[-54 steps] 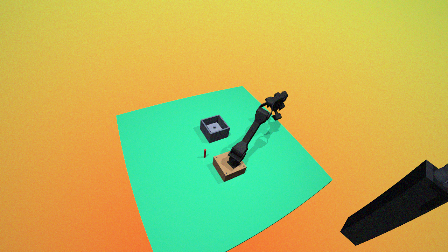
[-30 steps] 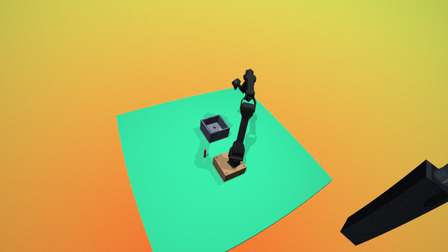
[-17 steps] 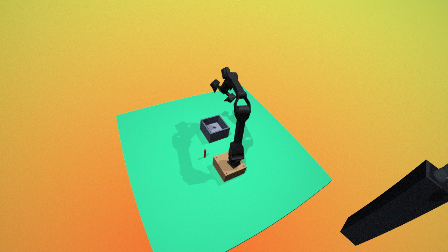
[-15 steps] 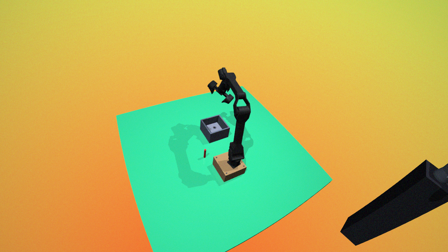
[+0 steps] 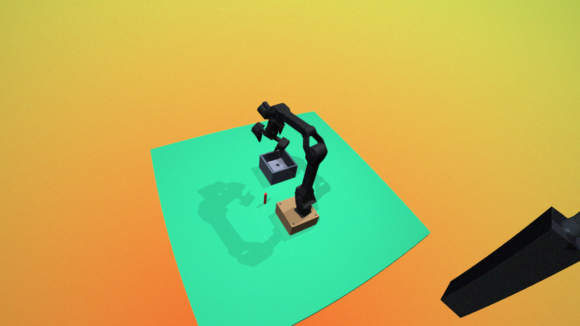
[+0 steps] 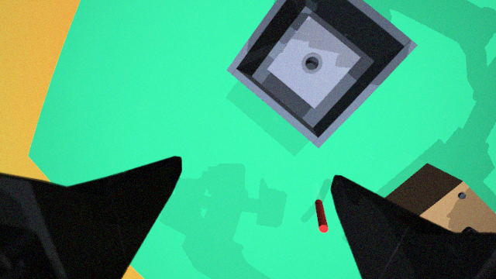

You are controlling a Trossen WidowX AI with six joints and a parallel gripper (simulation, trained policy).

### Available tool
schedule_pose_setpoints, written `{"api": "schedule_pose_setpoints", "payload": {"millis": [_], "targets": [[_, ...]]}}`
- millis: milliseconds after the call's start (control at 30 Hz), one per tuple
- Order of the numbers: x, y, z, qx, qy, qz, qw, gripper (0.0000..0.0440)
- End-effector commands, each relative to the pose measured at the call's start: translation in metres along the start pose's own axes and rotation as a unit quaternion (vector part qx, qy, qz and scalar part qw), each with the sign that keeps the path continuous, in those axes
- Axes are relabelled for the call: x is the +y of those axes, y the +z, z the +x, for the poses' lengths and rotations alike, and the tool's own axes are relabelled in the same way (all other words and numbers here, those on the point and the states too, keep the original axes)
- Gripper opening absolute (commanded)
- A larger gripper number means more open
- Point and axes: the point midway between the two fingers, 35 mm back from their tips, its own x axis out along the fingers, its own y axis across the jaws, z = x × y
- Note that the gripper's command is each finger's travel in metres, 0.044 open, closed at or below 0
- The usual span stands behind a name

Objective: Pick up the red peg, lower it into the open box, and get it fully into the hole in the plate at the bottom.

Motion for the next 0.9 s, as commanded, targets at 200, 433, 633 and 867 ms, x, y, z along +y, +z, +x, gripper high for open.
{"api": "schedule_pose_setpoints", "payload": {"millis": [200, 433, 633, 867], "targets": [[-0.036, -0.067, 0.015, 0.016, -0.073, -0.012, 0.997, 0.044], [-0.062, -0.1, 0.034, 0.016, -0.122, -0.022, 0.992, 0.044], [-0.079, -0.117, 0.054, 0.012, -0.155, -0.027, 0.987, 0.044], [-0.092, -0.127, 0.082, 0.006, -0.18, -0.029, 0.983, 0.044]]}}
